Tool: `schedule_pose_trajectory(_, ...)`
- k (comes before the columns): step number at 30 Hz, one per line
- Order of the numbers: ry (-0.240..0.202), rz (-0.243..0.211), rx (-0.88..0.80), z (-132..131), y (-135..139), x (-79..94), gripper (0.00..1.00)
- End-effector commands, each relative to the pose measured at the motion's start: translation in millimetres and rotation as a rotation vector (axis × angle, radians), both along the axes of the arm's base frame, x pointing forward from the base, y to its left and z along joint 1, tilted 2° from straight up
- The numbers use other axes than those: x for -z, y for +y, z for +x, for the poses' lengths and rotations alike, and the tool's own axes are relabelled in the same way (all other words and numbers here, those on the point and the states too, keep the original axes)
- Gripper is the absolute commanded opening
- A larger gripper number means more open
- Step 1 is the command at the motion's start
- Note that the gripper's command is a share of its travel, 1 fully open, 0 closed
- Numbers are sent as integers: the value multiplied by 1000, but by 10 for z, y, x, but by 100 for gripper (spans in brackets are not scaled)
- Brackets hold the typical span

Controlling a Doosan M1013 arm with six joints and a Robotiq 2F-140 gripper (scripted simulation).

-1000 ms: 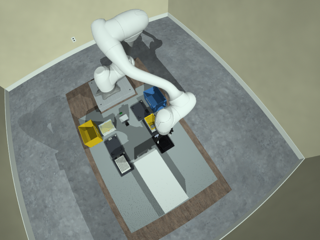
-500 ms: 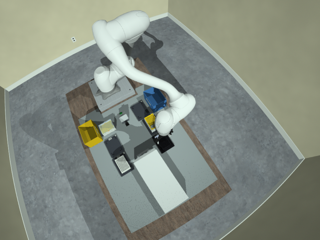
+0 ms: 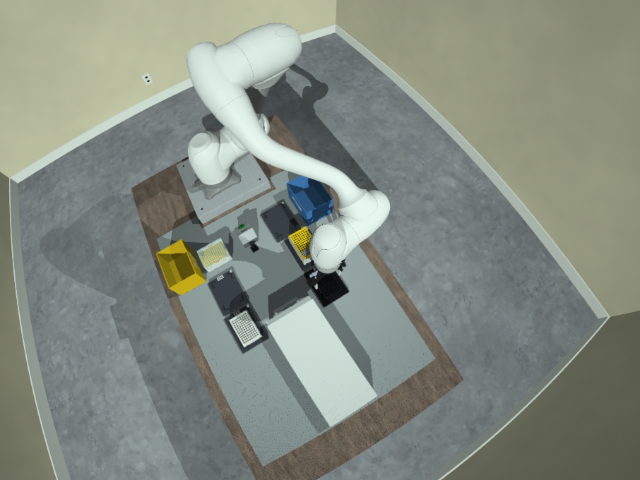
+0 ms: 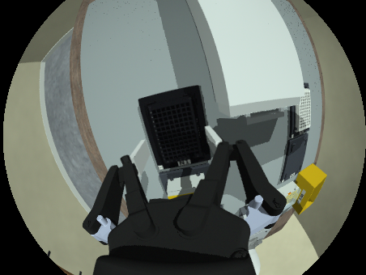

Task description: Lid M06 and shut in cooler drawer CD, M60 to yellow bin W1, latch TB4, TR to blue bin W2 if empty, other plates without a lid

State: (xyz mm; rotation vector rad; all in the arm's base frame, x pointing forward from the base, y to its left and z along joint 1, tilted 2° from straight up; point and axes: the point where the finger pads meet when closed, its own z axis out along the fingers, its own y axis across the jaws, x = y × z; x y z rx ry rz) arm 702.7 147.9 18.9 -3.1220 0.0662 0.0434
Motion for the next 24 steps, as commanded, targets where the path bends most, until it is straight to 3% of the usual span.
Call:
schedule_pose_trajectory(1, 0, 0, 0, -1, 2, 57, 66)
schedule_pose_trajectory(24, 0, 0, 0, -8, 6, 310, 66)
